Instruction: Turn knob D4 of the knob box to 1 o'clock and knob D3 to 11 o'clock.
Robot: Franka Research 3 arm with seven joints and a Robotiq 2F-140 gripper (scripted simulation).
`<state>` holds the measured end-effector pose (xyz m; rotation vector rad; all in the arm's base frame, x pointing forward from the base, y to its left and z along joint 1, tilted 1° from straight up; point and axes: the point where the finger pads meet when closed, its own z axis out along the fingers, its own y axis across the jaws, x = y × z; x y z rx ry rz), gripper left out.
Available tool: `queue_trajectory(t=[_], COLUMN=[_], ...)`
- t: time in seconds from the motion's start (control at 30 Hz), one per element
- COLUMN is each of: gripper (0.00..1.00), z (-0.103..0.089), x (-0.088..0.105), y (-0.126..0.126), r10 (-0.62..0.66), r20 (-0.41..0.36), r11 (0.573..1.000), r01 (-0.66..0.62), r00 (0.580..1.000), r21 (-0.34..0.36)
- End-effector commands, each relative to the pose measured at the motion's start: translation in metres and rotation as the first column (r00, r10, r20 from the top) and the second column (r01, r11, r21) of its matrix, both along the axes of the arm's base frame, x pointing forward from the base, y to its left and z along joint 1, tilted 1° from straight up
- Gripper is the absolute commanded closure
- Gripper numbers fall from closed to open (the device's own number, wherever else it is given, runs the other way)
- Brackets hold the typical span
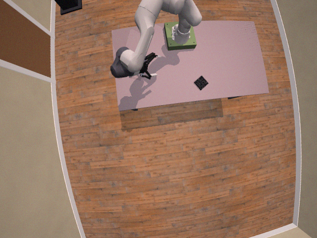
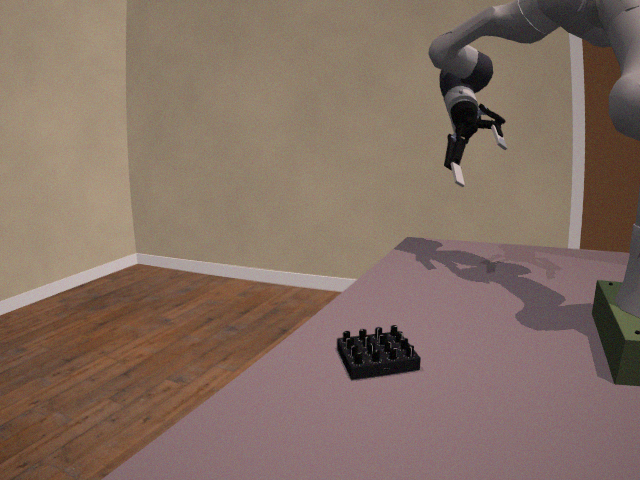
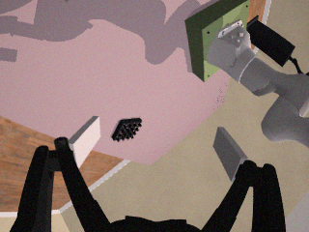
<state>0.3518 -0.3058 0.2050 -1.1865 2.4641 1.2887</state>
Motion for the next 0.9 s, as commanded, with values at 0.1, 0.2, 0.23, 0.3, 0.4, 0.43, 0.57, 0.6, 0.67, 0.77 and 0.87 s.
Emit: queue_trajectory(t=[0.1, 0.2, 0.23, 0.3, 0.4, 0.43, 0.57, 0.6, 0.67, 0.77, 0.87], gripper=[0.0, 0.0, 0.0, 0.0, 0.0, 0.0, 0.0, 0.0, 0.0, 0.0, 0.0], z=[-0.003, -0.003, 0.007, 0.008, 0.008, 0.008, 0.008, 0.008, 0.008, 0.008, 0.02], x=[-0.002, -0.002, 0.017, 0.019, 0.019, 0.019, 0.019, 0.019, 0.019, 0.019, 0.041], y=[-0.004, -0.004, 0.007, 0.009, 0.009, 0.009, 0.009, 0.009, 0.009, 0.009, 0.024], r10=[0.005, 0.005, 0.089, 0.101, 0.101, 0.101, 0.101, 0.101, 0.101, 0.101, 0.201], r20=[0.011, 0.011, 0.052, 0.057, 0.057, 0.057, 0.057, 0.057, 0.057, 0.057, 0.1], r11=[1.0, 1.0, 0.995, 0.994, 0.994, 0.994, 0.994, 0.994, 0.994, 0.994, 0.976], r01=[-0.005, -0.005, -0.086, -0.098, -0.098, -0.098, -0.098, -0.098, -0.098, -0.098, -0.189], r00=[1.0, 1.0, 0.995, 0.993, 0.993, 0.993, 0.993, 0.993, 0.993, 0.993, 0.975], r21=[-0.004, -0.004, -0.05, -0.057, -0.057, -0.057, -0.057, -0.057, -0.057, -0.057, -0.112])
